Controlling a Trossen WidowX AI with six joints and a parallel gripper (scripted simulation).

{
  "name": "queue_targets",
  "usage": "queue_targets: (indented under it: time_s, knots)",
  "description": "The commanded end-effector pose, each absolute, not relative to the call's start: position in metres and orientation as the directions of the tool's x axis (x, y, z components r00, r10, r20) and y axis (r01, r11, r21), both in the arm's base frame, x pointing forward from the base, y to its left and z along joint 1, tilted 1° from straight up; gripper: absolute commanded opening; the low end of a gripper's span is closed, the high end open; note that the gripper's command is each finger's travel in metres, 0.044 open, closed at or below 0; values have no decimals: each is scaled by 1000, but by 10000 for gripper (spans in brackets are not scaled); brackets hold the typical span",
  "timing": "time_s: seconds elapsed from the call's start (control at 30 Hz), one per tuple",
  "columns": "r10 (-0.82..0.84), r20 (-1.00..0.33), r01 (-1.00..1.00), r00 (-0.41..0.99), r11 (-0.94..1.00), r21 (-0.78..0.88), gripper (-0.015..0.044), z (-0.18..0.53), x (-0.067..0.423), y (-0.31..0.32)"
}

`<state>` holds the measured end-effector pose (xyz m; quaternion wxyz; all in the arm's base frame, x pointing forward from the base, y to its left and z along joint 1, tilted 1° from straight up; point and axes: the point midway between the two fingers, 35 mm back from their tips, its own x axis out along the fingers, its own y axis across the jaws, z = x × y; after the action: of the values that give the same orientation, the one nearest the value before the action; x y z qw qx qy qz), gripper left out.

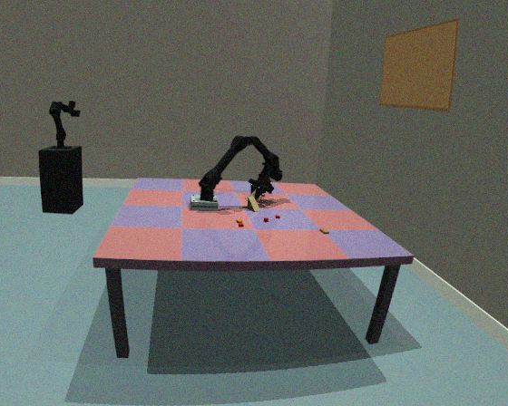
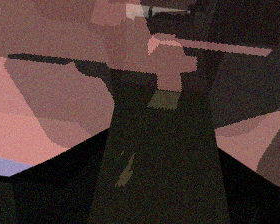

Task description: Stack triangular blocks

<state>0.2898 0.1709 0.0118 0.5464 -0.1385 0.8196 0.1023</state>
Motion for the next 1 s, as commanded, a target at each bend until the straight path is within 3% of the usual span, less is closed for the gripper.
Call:
queue_targets:
  time_s: [0.0, 0.07, 0.37, 0.97]
  knots:
    - [-113, -924, -334, -364, 942, 16, 52, 11, 290, 171]
    - [-114, -924, -335, -364, 942, 16, 0, 12, 290, 171]
    - [-107, -935, -339, -339, 941, 16, 0, 15, 288, 170]
    - [47, -995, -339, 93, 941, 13, 0, 32, 263, 161]
